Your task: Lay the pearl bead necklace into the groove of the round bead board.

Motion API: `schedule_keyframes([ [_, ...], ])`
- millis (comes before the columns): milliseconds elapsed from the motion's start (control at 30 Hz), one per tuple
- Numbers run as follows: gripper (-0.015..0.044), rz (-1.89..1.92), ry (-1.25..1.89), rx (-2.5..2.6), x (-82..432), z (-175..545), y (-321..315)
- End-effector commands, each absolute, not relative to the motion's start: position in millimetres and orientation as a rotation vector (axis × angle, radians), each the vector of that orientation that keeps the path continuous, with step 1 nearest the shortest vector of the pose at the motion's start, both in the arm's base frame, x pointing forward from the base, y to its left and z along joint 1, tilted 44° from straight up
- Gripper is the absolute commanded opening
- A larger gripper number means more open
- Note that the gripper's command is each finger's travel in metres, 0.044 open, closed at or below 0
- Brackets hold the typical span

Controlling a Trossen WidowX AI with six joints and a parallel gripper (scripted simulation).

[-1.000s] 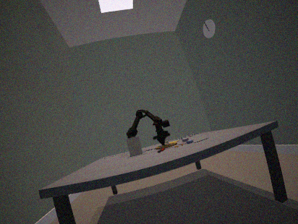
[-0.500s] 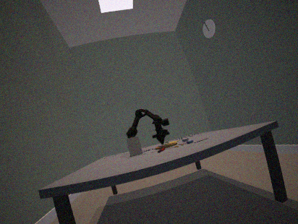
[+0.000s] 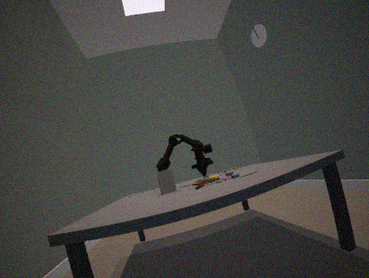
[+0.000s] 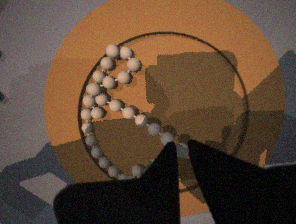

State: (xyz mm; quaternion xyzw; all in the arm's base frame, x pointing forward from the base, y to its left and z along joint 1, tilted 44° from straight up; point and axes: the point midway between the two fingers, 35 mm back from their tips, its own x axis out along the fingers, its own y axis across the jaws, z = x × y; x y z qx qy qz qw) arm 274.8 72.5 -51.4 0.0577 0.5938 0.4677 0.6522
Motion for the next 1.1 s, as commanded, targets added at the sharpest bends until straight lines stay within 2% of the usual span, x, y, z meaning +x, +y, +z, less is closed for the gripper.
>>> schedule_keyframes([
  [0, 0.0000, 1.064, 1.353, 0.128, 284, -58, 69],
  [367, 0.0000, 1.064, 1.351, 0.127, 311, -73, 60],
  [1067, 0.0000, 1.065, 1.351, 0.128, 308, -90, 75],
])
